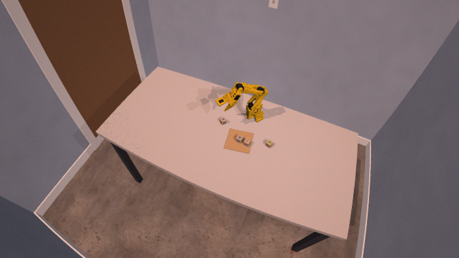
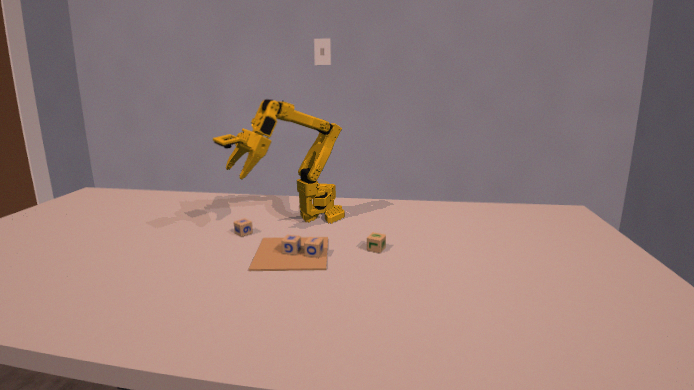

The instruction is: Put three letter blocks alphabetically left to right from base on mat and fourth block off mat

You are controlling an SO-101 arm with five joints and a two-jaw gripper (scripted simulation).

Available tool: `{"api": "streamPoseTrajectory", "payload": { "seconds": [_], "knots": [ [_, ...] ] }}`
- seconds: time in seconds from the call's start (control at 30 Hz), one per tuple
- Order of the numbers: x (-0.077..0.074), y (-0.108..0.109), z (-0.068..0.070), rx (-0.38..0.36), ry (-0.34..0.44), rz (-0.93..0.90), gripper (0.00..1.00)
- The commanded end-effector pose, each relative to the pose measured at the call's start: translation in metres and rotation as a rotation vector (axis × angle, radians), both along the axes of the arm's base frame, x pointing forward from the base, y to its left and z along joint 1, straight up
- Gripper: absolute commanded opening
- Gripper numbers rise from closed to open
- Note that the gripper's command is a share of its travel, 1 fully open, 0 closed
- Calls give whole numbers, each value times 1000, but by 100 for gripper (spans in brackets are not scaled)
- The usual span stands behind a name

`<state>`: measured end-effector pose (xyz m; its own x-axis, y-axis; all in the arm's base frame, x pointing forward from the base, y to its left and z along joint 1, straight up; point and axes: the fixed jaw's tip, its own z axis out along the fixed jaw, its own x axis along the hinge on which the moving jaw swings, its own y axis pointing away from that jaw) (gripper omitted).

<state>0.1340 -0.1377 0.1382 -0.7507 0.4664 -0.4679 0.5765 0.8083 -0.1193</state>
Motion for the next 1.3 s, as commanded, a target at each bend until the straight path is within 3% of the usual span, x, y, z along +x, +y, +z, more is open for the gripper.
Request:
{"api": "streamPoseTrajectory", "payload": {
  "seconds": [0.0, 0.67, 1.27],
  "knots": [
    [2, -4, 7, -27, -29, -9, 35],
    [-1, 0, -66, 301, 266, -10, 35],
    [-2, 1, -71, 323, 286, -10, 35]
  ]
}}
